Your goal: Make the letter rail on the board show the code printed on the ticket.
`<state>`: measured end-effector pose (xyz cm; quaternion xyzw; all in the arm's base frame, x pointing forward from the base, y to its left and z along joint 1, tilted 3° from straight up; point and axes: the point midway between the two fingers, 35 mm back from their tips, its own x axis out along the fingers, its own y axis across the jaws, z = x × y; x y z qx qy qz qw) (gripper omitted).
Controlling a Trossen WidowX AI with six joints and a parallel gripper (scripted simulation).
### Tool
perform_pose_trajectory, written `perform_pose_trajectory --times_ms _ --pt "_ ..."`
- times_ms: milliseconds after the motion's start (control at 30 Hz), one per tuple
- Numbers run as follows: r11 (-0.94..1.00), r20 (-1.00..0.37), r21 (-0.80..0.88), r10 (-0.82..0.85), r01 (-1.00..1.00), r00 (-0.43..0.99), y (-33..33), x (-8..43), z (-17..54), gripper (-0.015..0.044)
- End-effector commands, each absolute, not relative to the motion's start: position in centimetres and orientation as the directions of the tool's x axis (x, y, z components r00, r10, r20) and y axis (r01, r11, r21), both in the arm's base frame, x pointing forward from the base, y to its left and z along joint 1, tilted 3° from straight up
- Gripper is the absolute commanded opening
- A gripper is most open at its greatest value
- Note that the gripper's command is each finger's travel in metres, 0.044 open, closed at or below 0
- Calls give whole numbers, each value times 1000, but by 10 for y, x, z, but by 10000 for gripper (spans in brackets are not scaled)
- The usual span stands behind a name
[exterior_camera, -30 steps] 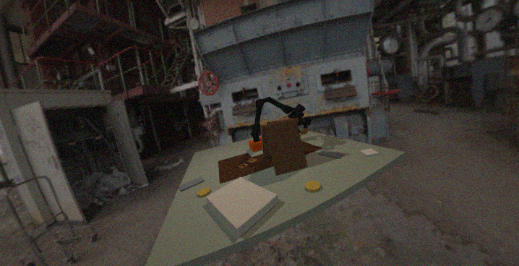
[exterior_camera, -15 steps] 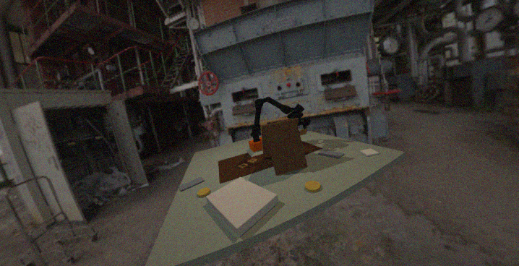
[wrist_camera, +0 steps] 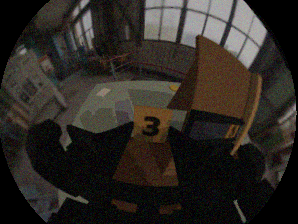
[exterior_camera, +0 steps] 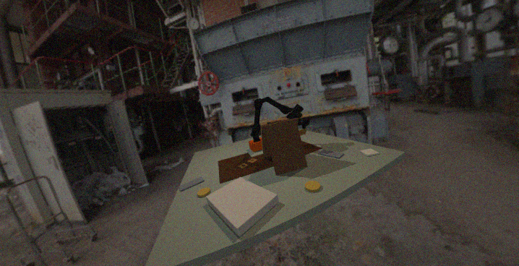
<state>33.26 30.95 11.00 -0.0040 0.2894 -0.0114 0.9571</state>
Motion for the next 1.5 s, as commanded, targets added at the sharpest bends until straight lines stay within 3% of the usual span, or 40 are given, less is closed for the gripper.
perform_pose_trajectory --times_ms 0,1467 --pt "1000 -556 -20 -23 14 831 306 332 109 0" --pt "1000 -555 -22 -24 14 831 284 332 109 0"
